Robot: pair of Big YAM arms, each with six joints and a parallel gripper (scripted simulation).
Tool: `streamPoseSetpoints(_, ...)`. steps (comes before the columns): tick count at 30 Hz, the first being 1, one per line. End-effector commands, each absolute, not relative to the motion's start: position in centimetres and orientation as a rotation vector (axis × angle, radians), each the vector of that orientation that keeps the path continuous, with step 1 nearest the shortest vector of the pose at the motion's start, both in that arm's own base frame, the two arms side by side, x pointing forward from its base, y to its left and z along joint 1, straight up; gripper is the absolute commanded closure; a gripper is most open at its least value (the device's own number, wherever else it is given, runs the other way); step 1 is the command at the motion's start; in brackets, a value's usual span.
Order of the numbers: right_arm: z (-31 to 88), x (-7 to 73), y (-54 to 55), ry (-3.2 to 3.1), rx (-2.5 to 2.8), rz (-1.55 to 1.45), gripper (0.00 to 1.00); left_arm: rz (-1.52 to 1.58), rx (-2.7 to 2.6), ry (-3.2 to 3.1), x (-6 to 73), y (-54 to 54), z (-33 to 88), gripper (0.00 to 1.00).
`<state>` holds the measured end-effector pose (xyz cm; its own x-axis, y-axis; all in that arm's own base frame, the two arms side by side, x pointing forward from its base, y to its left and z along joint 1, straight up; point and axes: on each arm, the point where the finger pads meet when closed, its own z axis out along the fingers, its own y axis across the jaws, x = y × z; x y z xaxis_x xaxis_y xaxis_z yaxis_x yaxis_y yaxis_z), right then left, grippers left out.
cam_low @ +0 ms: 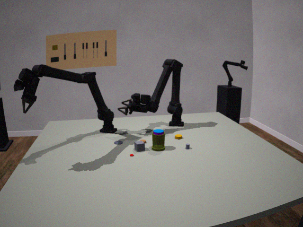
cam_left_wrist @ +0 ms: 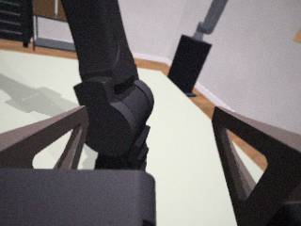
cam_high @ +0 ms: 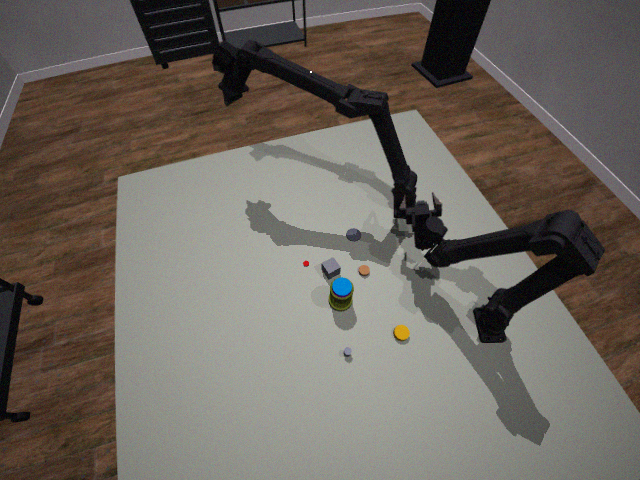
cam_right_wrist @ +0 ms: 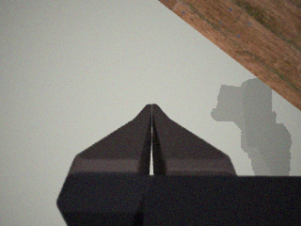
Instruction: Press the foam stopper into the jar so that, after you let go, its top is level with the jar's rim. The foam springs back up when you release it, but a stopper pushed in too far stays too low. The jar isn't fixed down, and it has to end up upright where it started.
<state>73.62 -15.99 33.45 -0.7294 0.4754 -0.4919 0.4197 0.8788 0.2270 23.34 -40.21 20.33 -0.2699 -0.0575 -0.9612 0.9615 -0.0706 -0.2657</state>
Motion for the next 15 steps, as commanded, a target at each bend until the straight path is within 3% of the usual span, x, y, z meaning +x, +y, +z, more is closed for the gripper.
streamPoseSetpoints(1, 34.4, 74.1, -16.1, 2.469, 0.639, 0.134, 1.00, -1.481, 1.064, 1.299, 23.7, -40.6, 21.1, 0.02)
streamPoseSetpoints(15, 37.1, 73.3, -14.2, 2.424, 0.562, 0.127, 1.00, -1.518, 0.996, 1.422, 27.0, -41.1, 20.9, 0.02)
